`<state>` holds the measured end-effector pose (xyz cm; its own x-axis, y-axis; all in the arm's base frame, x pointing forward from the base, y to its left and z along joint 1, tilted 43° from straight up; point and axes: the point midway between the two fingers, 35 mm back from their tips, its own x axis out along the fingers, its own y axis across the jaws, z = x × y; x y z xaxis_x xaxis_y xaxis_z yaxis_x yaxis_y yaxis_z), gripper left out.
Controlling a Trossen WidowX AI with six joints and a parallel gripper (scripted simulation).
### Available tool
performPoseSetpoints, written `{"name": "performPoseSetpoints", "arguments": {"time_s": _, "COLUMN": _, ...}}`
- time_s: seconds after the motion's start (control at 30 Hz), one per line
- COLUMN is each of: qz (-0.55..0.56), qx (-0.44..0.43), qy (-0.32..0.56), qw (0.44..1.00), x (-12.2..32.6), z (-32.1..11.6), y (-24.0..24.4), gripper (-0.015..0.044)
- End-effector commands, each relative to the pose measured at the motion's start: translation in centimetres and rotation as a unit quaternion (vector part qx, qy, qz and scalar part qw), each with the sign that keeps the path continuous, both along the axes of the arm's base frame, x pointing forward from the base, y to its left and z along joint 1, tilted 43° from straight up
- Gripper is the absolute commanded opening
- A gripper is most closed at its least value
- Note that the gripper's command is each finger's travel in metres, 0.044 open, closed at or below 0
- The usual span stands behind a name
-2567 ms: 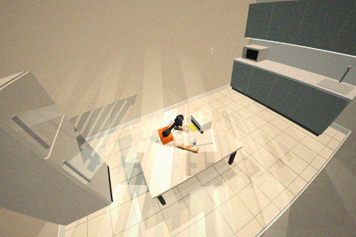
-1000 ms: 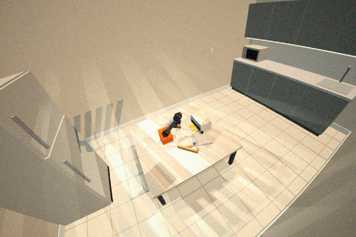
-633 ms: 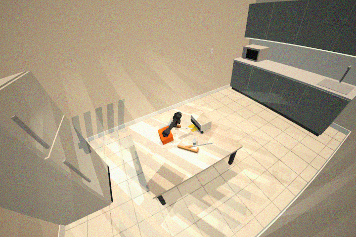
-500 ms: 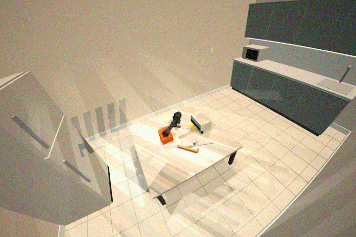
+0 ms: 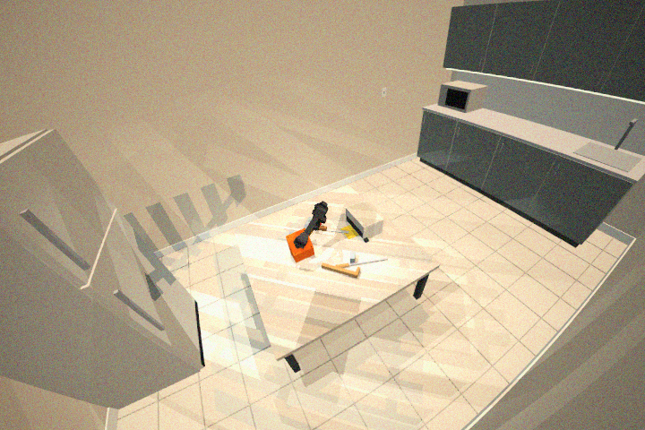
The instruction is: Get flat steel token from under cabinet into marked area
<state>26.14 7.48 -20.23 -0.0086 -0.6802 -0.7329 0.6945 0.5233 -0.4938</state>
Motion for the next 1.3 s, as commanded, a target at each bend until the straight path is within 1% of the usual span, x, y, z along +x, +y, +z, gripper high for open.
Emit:
{"name": "performPoseSetpoints", "arguments": {"time_s": 0.0, "qz": 0.001, "qx": 0.003, "qy": -0.002, "qw": 1.000, "x": 0.1, "z": -0.3, "y": 0.6, "gripper": 0.0000}}
{"name": "performPoseSetpoints", "arguments": {"time_s": 1.27, "qz": 0.001, "qx": 0.004, "qy": -0.002, "qw": 1.000, "x": 0.4, "z": -2.5, "y": 3.2, "gripper": 0.0000}}
